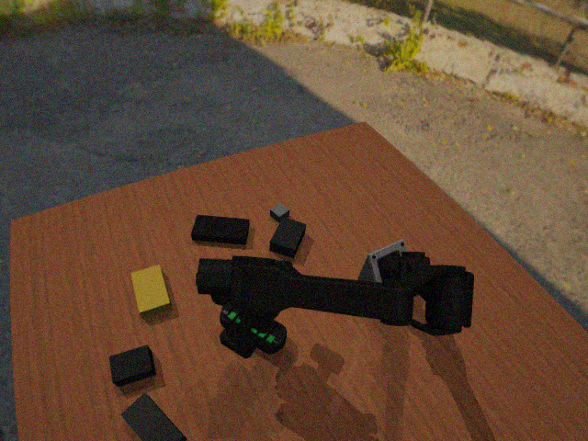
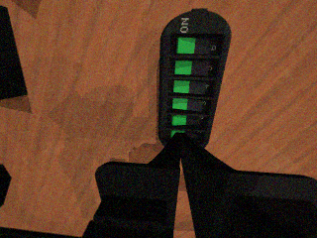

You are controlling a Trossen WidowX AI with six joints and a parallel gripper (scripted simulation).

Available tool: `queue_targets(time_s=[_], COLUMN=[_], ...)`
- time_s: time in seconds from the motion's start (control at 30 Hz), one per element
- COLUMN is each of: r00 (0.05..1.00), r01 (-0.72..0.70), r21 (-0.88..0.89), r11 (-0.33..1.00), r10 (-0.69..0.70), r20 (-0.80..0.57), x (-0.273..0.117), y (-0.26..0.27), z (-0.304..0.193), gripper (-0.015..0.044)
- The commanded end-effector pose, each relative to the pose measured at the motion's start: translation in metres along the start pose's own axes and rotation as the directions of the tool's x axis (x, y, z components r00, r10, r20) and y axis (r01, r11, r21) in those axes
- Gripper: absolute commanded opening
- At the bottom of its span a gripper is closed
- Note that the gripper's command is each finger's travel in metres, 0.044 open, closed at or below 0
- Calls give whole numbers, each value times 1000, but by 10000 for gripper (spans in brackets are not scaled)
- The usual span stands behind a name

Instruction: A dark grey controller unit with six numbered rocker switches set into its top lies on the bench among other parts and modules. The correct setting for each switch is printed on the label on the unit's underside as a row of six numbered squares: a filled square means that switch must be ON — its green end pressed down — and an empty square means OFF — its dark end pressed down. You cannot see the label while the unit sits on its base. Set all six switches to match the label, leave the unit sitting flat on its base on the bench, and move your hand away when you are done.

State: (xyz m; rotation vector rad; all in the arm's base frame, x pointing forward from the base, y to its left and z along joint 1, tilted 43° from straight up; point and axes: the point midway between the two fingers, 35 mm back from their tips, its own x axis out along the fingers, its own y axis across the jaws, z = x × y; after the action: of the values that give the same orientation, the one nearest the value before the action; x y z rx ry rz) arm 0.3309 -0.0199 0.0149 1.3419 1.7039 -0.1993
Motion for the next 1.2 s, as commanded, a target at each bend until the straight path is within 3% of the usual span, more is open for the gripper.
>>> queue_targets(time_s=[0.0, 1.17], r00=[1000, 1000], r01=[7, 5], r21=[7, 7], r11=[1000, 1000], r10=[-7, -5], r20=[-2, -3], x=[3, 45], y=[0, -1], z=[-1, -2], gripper=[0, 0])
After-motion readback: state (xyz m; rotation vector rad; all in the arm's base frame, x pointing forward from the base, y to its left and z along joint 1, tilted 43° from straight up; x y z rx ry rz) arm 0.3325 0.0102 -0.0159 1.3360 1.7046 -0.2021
